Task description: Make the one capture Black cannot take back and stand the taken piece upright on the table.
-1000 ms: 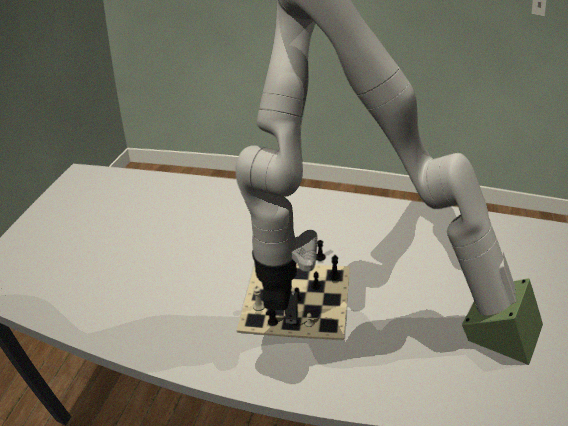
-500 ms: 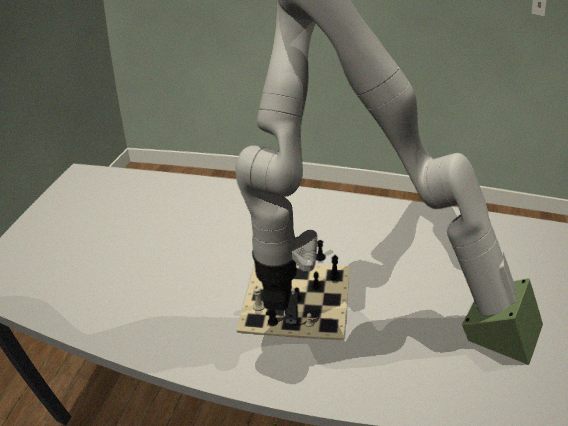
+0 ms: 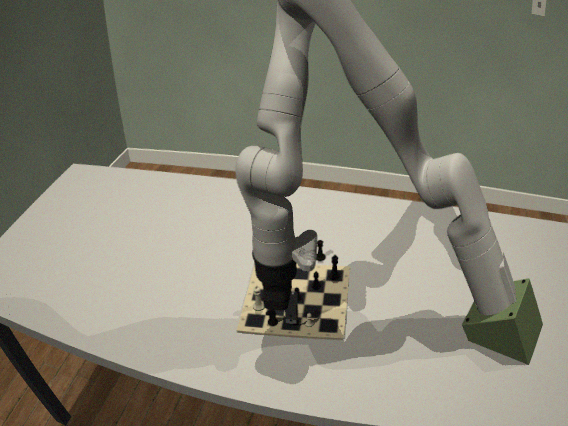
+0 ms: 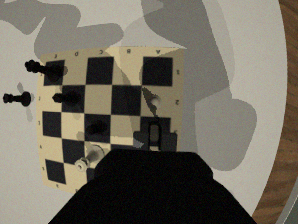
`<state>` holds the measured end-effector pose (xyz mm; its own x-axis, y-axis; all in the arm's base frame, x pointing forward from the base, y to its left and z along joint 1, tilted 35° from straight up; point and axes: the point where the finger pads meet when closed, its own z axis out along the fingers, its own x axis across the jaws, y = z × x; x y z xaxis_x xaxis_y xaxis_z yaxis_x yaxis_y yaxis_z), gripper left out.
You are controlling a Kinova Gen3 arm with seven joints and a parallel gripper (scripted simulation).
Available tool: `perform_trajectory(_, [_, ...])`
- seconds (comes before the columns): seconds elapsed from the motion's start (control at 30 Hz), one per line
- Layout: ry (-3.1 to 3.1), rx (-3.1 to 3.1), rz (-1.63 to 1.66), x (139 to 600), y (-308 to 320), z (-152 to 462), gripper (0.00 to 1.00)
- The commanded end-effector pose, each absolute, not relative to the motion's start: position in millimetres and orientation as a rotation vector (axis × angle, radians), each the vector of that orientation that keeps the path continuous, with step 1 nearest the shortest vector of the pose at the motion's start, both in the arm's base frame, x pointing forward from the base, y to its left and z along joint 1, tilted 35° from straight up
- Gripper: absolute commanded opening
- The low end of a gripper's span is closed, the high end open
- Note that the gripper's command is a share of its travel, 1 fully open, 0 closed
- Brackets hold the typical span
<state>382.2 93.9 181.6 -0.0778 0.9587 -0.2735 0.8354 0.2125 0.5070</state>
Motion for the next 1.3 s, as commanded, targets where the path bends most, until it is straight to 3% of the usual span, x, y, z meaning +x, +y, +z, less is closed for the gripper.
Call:
perform_trajectory(0.0, [1.953, 1.644, 0.295, 383.5, 95.0, 181.4, 0.0])
perform_trajectory(1.27, [1.953, 1.644, 0.295, 386.9, 93.9, 176.3, 0.0])
